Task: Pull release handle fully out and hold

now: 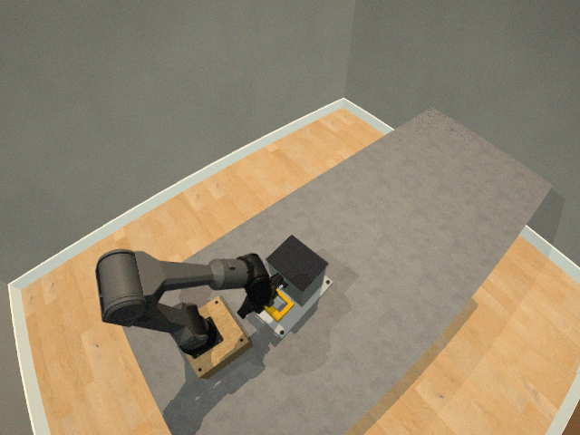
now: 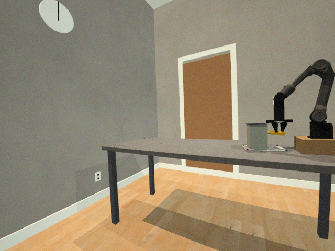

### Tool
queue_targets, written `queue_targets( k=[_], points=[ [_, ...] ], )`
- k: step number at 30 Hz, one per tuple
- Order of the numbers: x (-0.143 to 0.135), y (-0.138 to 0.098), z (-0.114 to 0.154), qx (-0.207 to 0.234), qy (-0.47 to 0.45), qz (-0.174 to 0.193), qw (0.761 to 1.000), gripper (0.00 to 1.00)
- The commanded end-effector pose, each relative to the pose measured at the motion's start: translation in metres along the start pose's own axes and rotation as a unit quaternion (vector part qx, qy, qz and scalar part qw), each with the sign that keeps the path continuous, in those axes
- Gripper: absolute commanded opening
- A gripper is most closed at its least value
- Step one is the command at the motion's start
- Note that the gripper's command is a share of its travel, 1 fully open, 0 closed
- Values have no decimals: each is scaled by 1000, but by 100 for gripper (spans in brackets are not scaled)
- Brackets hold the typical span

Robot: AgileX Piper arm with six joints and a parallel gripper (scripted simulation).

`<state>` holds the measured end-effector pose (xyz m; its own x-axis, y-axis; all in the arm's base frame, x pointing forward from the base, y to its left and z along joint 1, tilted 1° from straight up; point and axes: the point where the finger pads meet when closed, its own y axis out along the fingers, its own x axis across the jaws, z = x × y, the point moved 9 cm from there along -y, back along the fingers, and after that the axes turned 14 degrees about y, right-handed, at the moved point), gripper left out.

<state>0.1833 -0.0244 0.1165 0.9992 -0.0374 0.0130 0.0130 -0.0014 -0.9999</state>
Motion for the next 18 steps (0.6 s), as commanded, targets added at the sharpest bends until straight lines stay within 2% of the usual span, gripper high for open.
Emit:
queue_targets(
  k=[1,18],
  points=[
    [0,1,0,1,0,1,1000,0],
    [-7,0,-2,0,-1,0,1000,0]
  ],
)
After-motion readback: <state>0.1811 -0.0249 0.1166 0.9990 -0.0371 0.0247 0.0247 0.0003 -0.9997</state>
